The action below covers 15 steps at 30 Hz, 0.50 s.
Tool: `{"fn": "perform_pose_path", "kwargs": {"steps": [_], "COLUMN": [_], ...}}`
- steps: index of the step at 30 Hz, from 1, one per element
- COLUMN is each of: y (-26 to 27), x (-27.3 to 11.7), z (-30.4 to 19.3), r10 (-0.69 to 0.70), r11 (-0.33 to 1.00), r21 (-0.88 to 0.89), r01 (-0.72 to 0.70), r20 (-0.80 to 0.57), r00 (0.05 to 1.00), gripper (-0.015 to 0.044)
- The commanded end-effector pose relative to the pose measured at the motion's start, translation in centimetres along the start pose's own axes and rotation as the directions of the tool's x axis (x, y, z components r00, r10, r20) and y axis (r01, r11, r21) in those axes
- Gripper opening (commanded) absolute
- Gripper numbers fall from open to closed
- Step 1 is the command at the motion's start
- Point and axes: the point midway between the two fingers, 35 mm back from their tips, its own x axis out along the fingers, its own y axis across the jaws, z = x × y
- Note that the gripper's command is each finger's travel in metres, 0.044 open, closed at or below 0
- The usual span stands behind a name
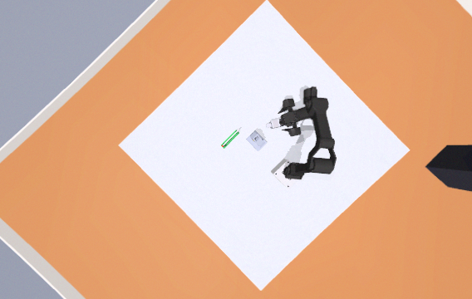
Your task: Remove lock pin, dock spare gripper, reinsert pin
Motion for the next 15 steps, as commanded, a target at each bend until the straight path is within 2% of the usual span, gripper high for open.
{"fn": "perform_pose_path", "kwargs": {"steps": [1, 9, 15], "y": [0.0, -0.5, -0.4], "x": [0.7, 5.6, 6.3], "z": [-0.3, -3.1, -3.4], "r10": [-0.008, -0.008, -0.008], "r11": [1.000, 1.000, 1.000], "r21": [-0.001, -0.001, -0.001], "r01": [0.008, 0.008, 0.008], "r20": [0.008, 0.009, 0.009], "r00": [1.000, 1.000, 1.000], "gripper": [0.0440, 0.0440, 0.0440]}}
